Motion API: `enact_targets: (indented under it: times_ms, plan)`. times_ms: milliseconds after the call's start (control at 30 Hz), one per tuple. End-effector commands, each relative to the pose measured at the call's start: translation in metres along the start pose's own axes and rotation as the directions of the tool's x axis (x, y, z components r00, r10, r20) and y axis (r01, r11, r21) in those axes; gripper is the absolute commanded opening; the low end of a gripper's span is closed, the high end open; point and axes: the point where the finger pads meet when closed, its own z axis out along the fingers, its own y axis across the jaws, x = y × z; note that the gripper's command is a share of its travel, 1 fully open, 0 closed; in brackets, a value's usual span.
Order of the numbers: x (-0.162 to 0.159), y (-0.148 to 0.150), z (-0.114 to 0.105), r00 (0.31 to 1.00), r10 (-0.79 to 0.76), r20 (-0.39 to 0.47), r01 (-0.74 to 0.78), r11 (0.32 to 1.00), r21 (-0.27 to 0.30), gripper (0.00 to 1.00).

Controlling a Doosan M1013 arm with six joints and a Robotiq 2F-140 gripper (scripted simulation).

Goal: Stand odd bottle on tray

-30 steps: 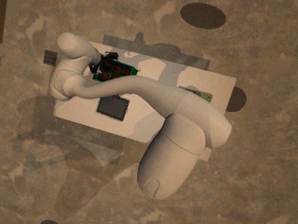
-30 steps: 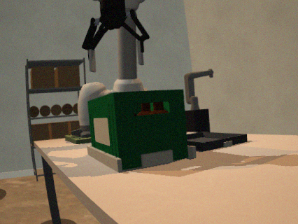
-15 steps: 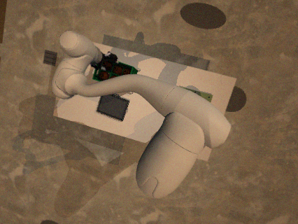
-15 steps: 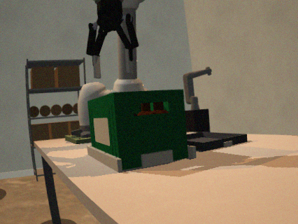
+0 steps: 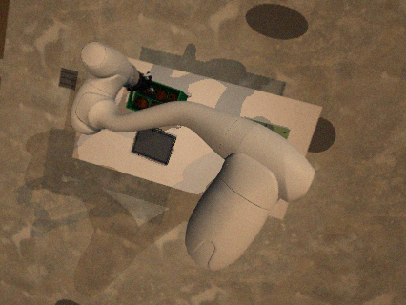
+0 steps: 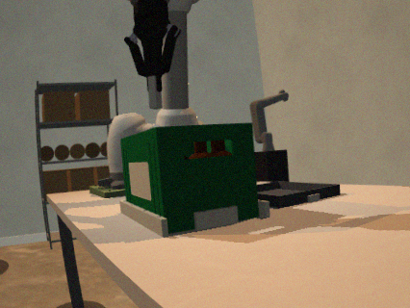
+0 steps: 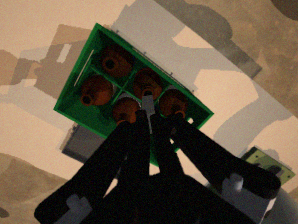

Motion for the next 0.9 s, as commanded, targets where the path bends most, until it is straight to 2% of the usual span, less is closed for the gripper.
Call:
enact_targets:
  times_ms: [0, 667, 700, 867]
  plan:
    - [0.0000, 0.0000, -0.0001, 1.000, 0.000, 0.000, 0.000, 1.000, 0.000, 0.00]
    - [-0.0039, 0.0000, -0.0001, 1.000, 0.000, 0.000, 0.000, 1.000, 0.000, 0.00]
    - [-0.0039, 0.0000, -0.0001, 1.000, 0.000, 0.000, 0.000, 1.000, 0.000, 0.38]
    - [-0.0039, 0.0000, -0.0001, 1.000, 0.000, 0.000, 0.000, 1.000, 0.000, 0.38]
